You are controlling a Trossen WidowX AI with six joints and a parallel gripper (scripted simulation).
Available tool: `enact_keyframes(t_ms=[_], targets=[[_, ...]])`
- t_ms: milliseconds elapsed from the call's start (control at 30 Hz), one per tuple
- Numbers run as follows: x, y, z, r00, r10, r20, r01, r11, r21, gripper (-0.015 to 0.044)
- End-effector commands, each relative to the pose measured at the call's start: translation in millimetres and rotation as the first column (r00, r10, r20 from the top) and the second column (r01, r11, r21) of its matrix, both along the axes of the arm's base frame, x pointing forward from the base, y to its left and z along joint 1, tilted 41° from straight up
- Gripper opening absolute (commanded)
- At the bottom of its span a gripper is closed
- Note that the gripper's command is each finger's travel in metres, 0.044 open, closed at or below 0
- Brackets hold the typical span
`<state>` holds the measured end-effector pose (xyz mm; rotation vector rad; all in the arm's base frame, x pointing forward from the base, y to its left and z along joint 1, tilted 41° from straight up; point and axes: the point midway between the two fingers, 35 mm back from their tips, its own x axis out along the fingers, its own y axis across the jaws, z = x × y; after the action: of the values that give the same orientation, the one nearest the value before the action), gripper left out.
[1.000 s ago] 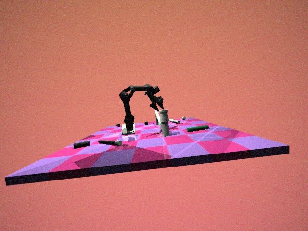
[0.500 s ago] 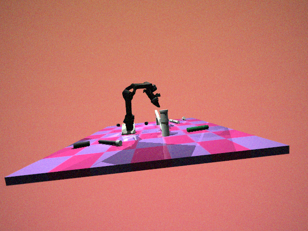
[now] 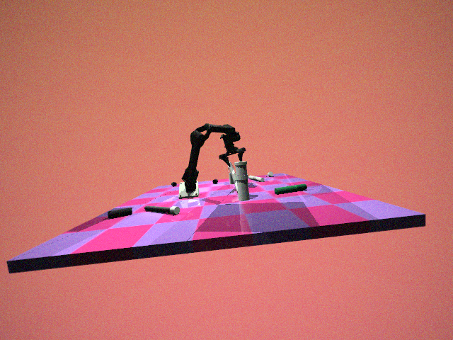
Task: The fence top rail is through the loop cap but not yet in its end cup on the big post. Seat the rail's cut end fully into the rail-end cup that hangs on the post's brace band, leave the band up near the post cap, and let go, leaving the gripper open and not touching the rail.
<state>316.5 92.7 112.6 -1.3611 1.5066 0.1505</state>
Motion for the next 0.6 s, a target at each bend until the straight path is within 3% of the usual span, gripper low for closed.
enact_keyframes(t_ms=[0, 400, 567], targets=[[6.0, -13.4, -27.9, 0.846, 0.256, -0.468, -0.275, 0.961, 0.029, 0.044], [6.4, -16.4, -32.5, 0.807, 0.286, -0.516, -0.306, 0.951, 0.048, 0.044], [6.2, -36.6, -55.9, 0.808, 0.285, -0.516, -0.306, 0.951, 0.047, 0.044]])
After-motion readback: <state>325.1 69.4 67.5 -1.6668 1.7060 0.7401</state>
